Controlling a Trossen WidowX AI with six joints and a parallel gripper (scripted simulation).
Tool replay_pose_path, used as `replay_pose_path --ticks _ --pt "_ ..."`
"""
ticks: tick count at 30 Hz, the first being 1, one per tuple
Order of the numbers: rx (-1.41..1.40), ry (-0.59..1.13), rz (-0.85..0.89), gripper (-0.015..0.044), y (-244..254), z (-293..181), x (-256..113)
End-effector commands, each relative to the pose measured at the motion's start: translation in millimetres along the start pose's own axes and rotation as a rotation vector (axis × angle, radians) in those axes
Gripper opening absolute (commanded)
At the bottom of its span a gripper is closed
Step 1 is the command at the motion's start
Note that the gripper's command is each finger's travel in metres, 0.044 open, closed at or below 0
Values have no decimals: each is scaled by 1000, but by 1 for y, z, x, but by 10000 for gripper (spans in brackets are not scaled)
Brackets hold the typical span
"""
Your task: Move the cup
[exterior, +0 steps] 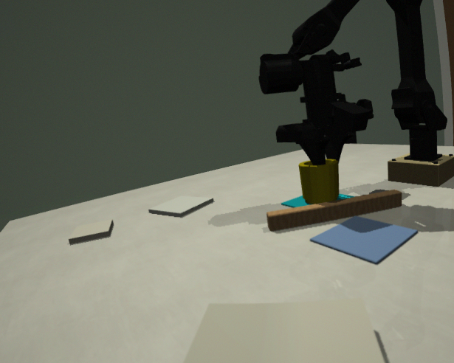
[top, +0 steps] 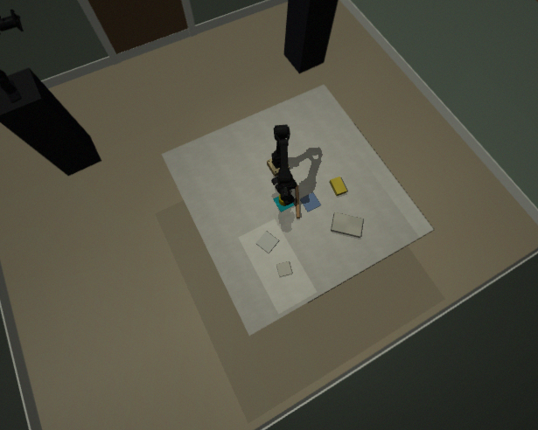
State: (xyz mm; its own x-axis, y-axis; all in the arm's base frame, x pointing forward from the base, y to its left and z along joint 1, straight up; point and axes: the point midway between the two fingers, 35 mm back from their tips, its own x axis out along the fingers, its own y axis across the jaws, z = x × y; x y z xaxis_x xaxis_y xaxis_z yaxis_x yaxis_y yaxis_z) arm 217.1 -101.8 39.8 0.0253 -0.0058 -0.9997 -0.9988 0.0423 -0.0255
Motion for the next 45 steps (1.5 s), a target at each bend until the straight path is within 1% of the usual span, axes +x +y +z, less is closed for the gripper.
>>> replay_pose_path --ticks 1,38,45 --pt "0 0 0 146 0 0 -1" --pt "-3 1 6 146 0 2 -48" --pt "-5 -3 8 330 1 2 -45"
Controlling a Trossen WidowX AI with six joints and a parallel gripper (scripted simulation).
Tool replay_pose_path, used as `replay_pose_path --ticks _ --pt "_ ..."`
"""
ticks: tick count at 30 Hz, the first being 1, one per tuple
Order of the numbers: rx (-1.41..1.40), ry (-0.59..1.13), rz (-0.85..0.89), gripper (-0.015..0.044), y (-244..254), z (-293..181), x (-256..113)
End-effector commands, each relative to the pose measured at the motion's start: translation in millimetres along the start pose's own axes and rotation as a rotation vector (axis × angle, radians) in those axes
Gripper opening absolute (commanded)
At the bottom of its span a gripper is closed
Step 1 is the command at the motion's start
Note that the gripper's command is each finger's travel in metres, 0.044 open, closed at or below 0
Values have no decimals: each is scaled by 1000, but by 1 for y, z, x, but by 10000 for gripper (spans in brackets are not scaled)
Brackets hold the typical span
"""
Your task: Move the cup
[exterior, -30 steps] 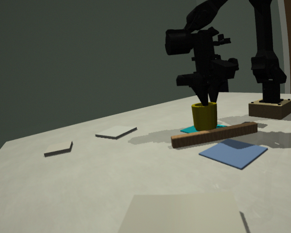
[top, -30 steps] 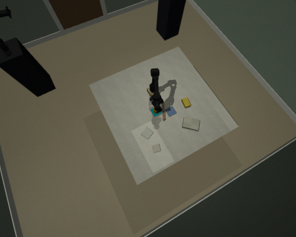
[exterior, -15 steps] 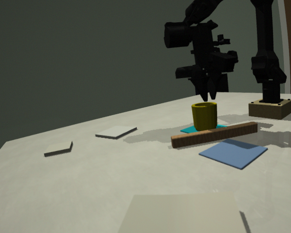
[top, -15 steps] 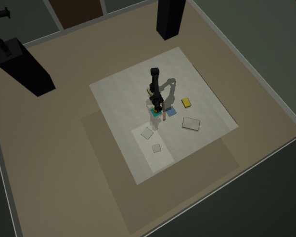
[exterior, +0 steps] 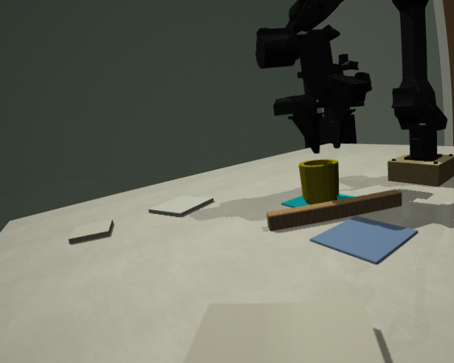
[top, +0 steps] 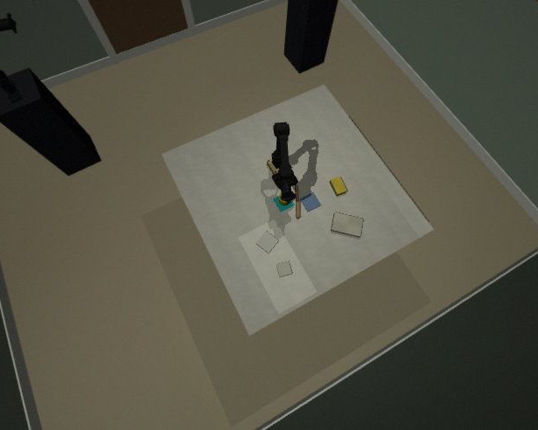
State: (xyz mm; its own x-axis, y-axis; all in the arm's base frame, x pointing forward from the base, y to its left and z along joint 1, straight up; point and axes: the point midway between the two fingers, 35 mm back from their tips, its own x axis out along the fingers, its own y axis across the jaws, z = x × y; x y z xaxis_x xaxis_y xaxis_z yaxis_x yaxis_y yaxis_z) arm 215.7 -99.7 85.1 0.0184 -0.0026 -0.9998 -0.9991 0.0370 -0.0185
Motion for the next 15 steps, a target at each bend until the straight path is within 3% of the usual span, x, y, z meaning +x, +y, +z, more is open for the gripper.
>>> replay_pose_path --ticks 1,4,15 --pt "0 -1 1 357 0 0 1" --pt "0 0 0 435 0 0 -3" --pt "1 2 0 440 -2 0 -39"
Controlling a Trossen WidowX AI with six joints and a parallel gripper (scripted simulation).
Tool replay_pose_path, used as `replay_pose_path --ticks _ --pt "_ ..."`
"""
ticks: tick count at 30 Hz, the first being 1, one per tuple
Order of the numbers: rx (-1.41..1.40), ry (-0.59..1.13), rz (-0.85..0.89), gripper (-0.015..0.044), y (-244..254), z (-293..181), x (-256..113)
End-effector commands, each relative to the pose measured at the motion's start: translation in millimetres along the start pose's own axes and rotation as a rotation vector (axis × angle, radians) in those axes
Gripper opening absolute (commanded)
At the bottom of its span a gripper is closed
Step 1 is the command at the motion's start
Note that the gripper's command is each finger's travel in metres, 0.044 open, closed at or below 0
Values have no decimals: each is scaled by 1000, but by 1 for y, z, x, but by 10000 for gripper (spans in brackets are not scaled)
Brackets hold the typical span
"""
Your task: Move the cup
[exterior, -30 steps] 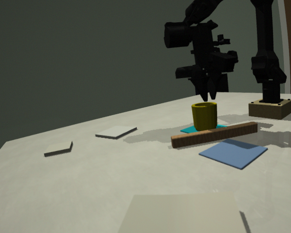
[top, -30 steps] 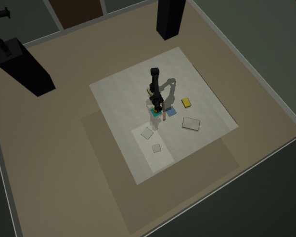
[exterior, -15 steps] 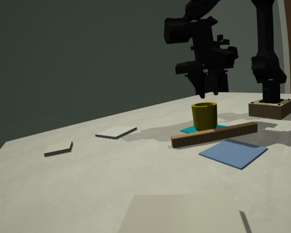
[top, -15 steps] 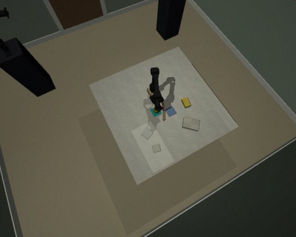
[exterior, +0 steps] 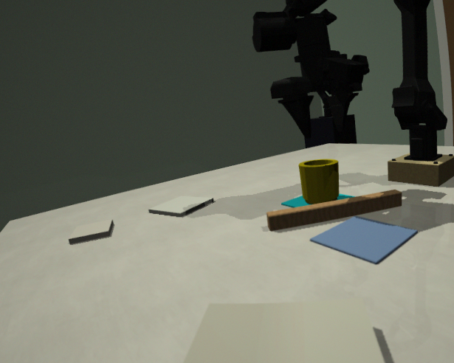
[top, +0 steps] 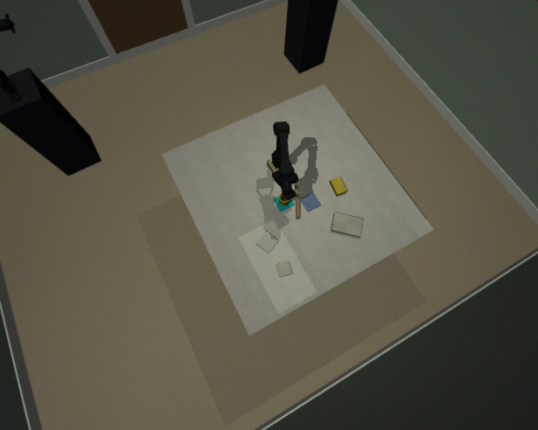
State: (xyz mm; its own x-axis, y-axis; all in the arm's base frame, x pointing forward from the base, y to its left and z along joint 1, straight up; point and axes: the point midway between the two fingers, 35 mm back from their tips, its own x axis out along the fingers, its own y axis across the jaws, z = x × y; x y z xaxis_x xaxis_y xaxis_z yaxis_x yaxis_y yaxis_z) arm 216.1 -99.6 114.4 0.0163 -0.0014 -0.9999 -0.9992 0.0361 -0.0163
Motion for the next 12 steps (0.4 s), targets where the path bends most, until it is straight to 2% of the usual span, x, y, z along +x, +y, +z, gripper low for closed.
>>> replay_pose_path --ticks 1,8,12 --pt "2 4 -3 440 -1 0 -13" --pt "3 5 -3 440 0 1 -34" --pt "0 2 -5 440 0 1 -30"
